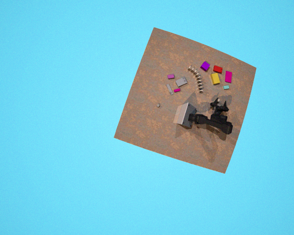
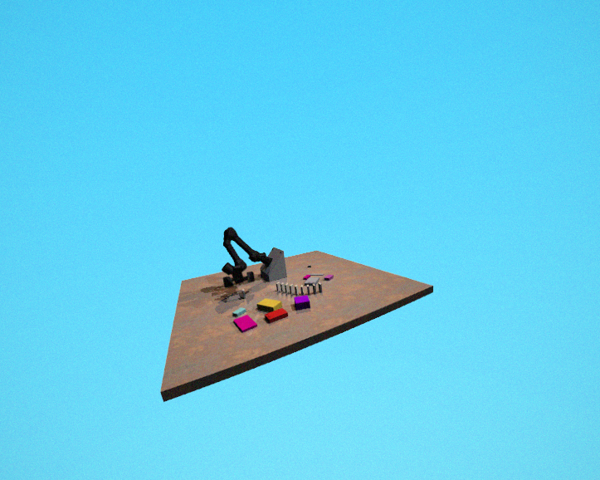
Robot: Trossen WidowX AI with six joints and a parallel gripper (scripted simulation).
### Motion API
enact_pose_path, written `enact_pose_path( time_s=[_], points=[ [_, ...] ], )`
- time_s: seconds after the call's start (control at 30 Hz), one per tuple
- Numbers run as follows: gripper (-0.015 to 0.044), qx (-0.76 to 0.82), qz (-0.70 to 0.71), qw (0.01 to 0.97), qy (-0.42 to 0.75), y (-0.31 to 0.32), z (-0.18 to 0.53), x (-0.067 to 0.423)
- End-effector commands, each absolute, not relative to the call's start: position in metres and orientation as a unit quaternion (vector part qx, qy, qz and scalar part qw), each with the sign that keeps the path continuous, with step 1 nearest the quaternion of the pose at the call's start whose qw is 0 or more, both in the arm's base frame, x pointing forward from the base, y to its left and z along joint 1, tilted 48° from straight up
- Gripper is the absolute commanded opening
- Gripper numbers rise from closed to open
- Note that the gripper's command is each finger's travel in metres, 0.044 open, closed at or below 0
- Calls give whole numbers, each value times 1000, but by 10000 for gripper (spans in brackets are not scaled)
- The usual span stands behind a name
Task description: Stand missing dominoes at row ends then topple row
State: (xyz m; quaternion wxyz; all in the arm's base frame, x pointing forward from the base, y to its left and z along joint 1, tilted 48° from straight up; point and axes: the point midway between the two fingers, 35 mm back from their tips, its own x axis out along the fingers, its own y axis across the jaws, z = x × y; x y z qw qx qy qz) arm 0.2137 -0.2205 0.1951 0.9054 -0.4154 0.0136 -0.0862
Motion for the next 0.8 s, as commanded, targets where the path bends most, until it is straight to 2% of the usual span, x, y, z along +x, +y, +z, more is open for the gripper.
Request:
enact_pose_path(
  time_s=[0.0, 0.33, 0.63, 0.77],
  points=[
    [440, -406, -91, 909, 21, -218, 196, 216],
    [440, -320, -91, 938, 101, -224, 206, 291],
    [440, -368, -98, 863, 333, -238, 175, 311],
    [440, -422, -53, 762, 489, -228, 165, 301]
  ],
)
